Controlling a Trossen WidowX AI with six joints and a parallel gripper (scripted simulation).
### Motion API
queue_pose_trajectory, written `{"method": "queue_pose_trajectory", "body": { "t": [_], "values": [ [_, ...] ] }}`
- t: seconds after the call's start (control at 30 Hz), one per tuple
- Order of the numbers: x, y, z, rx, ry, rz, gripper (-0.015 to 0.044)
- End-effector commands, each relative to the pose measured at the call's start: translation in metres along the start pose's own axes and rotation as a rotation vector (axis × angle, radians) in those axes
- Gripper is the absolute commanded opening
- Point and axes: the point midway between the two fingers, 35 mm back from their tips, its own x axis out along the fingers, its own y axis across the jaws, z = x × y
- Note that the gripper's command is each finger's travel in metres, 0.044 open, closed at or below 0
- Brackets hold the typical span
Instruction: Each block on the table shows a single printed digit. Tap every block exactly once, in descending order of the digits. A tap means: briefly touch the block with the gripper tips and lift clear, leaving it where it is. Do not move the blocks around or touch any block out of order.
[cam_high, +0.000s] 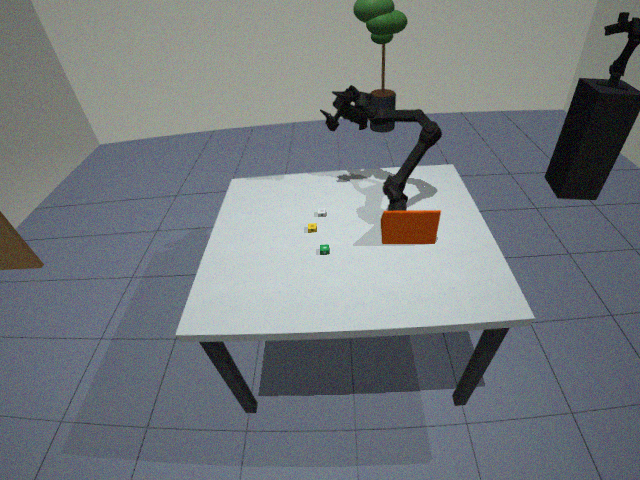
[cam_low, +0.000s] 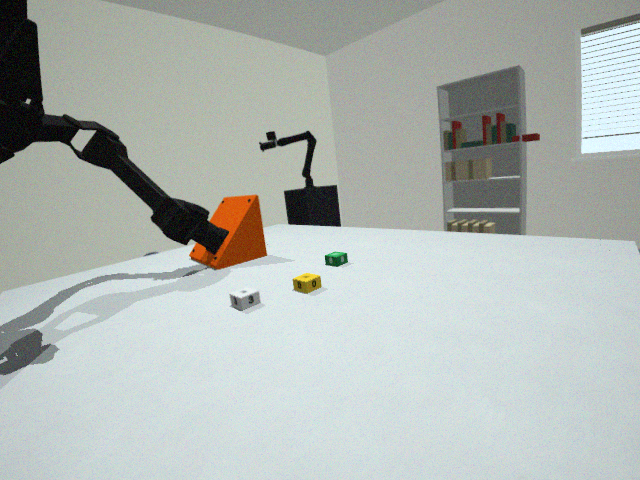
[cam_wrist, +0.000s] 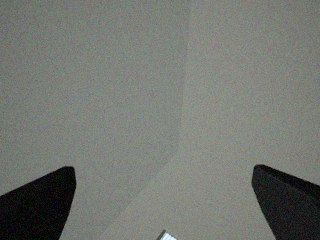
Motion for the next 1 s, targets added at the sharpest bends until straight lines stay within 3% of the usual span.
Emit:
{"method": "queue_pose_trajectory", "body": {
  "t": [0.0,0.17,0.3,0.47,0.63,0.73,0.97],
  "values": [
    [0.002,-0.004,0.001,0.015,-0.003,-0.010,0.0400],
    [0.042,-0.099,-0.019,0.318,0.029,-0.327,0.0400],
    [0.061,-0.165,-0.074,0.457,0.187,-0.659,0.0400],
    [0.047,-0.220,-0.170,0.395,0.597,-1.178,0.0400],
    [0.009,-0.229,-0.217,-0.051,1.117,-1.591,0.0400],
    [0.004,-0.224,-0.216,-0.396,1.357,-1.701,0.0400],
    [0.004,-0.224,-0.215,-0.432,1.378,-1.708,0.0400]
  ]
}}
